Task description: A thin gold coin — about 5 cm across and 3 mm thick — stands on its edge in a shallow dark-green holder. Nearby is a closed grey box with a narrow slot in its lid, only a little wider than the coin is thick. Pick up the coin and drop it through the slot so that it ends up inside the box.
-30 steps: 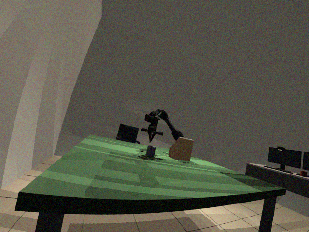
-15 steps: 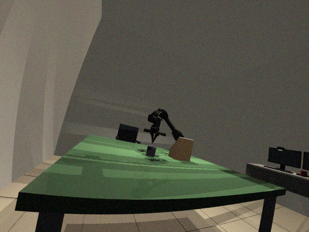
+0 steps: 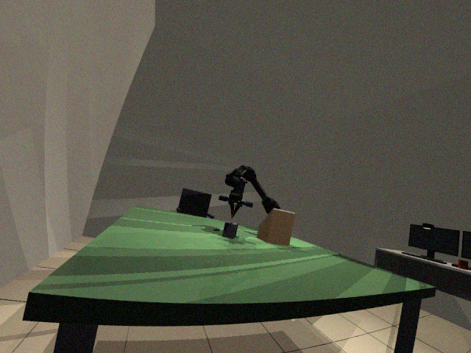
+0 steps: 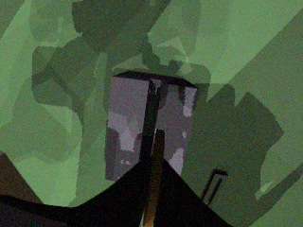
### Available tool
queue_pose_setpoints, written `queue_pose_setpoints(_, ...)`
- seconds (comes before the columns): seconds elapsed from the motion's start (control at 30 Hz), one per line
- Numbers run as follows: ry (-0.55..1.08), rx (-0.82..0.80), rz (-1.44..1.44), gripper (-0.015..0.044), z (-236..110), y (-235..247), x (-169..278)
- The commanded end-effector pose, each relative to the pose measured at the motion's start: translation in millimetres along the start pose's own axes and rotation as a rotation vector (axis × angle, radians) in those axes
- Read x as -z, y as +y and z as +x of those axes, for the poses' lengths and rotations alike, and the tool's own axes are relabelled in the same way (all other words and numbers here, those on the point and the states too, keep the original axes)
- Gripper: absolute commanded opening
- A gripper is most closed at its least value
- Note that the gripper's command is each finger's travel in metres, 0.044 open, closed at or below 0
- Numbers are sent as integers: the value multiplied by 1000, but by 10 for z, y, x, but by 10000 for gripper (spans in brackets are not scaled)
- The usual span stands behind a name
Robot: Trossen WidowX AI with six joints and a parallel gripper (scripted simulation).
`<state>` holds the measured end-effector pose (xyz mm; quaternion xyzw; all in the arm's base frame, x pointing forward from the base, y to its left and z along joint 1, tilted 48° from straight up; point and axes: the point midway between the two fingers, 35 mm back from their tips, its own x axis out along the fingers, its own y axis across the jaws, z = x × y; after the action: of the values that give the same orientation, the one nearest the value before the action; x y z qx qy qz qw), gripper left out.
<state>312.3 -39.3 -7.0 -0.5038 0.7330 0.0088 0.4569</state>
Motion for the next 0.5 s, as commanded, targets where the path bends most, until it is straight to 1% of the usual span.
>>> queue_pose_setpoints(0.0, 4, -3, -10, 0, 32, 38, 4)
queue_pose_setpoints(0.47, 4, -3, -9, 0, 29, 56, 24)
